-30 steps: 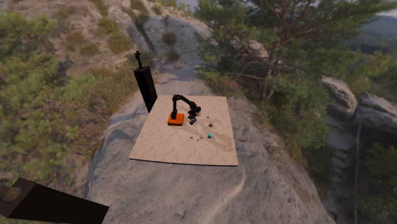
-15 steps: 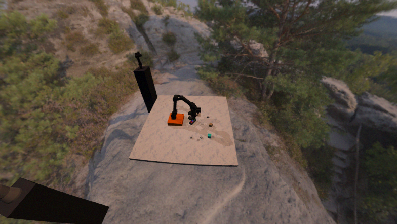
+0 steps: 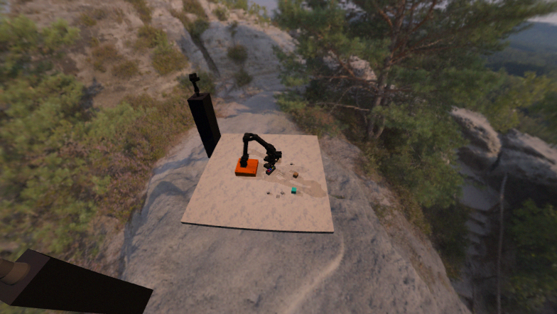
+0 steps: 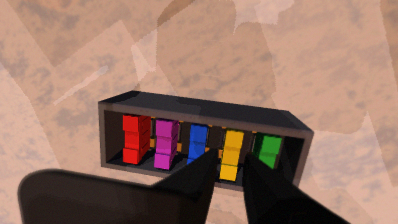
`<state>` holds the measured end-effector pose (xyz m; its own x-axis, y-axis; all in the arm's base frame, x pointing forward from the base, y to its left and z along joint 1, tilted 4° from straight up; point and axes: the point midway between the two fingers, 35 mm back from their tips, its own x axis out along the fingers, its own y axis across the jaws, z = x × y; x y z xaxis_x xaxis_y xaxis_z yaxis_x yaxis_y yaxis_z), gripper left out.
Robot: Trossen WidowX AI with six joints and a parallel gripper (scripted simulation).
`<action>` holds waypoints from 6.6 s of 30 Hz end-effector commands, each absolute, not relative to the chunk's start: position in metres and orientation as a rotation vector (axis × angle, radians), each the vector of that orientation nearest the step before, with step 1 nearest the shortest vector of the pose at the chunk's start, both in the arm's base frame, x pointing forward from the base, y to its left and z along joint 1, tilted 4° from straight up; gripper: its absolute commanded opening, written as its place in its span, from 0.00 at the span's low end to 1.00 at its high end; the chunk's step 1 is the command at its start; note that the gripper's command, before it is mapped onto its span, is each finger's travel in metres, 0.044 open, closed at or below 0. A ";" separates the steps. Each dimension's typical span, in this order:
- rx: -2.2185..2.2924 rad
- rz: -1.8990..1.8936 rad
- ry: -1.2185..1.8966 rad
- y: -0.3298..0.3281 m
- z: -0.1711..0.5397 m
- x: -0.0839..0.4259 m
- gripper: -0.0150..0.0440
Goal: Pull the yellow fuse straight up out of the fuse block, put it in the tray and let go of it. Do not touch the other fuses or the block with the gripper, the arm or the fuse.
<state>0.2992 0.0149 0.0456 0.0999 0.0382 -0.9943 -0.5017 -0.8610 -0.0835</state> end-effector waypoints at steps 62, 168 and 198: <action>-1.981 1.815 0.451 0.014 0.059 0.298 0.25; -1.966 1.816 0.430 0.190 0.094 0.273 0.25; -1.965 1.818 0.424 0.192 0.071 0.276 0.79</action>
